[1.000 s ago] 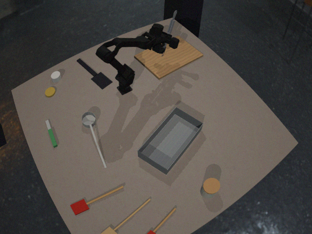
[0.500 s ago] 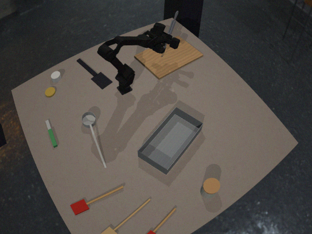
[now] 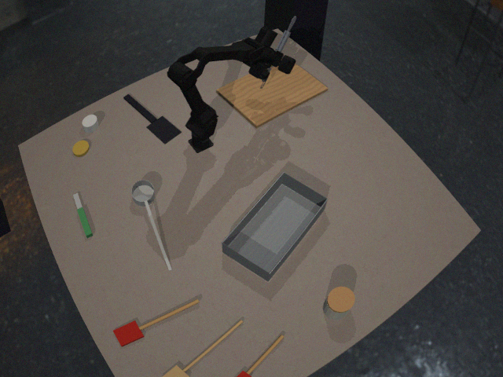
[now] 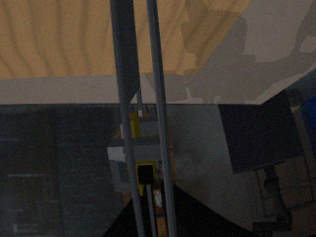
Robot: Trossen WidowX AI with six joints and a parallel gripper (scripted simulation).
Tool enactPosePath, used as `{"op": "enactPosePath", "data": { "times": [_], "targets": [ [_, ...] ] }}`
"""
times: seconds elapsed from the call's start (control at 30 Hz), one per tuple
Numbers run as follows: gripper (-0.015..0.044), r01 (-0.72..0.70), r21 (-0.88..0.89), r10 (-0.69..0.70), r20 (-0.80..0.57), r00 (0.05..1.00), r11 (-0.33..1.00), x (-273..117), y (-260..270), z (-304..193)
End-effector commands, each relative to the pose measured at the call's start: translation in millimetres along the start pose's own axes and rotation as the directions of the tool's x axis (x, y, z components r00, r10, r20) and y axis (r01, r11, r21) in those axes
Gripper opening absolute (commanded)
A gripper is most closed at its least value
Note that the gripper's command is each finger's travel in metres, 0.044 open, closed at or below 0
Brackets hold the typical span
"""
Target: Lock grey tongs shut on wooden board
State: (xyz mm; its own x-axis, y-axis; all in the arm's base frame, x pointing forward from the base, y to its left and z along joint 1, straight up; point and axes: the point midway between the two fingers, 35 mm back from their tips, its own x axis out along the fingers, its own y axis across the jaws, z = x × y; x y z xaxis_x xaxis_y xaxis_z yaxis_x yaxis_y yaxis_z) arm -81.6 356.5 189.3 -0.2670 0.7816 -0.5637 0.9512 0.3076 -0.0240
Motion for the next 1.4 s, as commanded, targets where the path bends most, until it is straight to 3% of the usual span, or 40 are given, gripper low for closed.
{"op": "enactPosePath", "data": {
  "times": [0.0,0.67,1.37],
  "targets": [
    [-0.0150,-0.006,-0.004,0.007,0.049,0.999,1.000,3,1,-9],
    [-0.0150,-0.008,0.002,0.007,0.327,0.945,1.000,14,2,-15],
    [-0.0150,-0.007,-0.005,0.008,0.592,0.806,1.000,12,0,-16]
  ]
}}
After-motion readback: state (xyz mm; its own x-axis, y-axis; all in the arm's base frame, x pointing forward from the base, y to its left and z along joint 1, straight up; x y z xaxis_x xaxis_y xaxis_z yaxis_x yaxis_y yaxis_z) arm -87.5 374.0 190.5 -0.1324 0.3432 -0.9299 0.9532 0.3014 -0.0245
